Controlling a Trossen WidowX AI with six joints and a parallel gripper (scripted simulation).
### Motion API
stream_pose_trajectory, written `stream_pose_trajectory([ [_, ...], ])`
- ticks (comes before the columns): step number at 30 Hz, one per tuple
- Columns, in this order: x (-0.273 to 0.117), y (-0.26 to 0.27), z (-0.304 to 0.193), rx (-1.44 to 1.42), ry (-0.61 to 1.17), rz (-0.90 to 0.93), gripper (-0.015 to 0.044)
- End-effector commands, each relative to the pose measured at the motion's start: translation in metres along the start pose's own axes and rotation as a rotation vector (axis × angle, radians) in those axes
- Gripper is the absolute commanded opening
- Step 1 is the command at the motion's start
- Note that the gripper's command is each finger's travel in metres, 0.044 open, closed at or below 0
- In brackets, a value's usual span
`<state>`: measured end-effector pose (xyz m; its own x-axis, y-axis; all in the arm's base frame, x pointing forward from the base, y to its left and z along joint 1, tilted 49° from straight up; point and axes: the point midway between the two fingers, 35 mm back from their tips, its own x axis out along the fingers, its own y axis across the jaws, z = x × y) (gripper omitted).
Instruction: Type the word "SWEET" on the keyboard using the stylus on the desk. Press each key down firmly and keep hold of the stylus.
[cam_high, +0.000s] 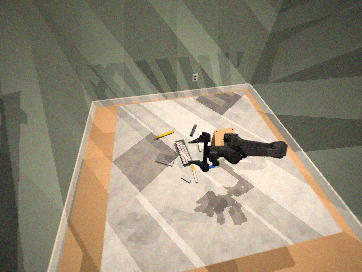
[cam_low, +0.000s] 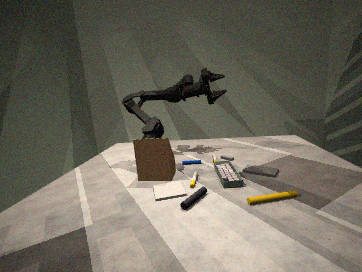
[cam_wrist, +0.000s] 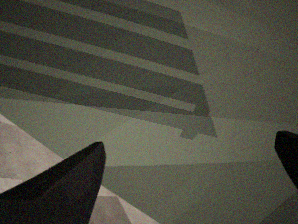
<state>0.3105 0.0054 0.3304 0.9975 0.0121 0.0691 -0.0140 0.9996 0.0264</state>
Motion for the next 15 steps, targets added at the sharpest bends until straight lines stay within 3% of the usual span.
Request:
stream_pose_trajectory([
  [1, 0.001, 0.001, -0.002, -0.002, 0.011, 0.005, 0.0414],
  [9, 0.039, 0.035, -0.112, -0.038, 0.480, 0.252, 0.0204],
  [15, 0.033, 0.064, -0.203, 0.035, 0.873, 0.485, 0.0046],
])
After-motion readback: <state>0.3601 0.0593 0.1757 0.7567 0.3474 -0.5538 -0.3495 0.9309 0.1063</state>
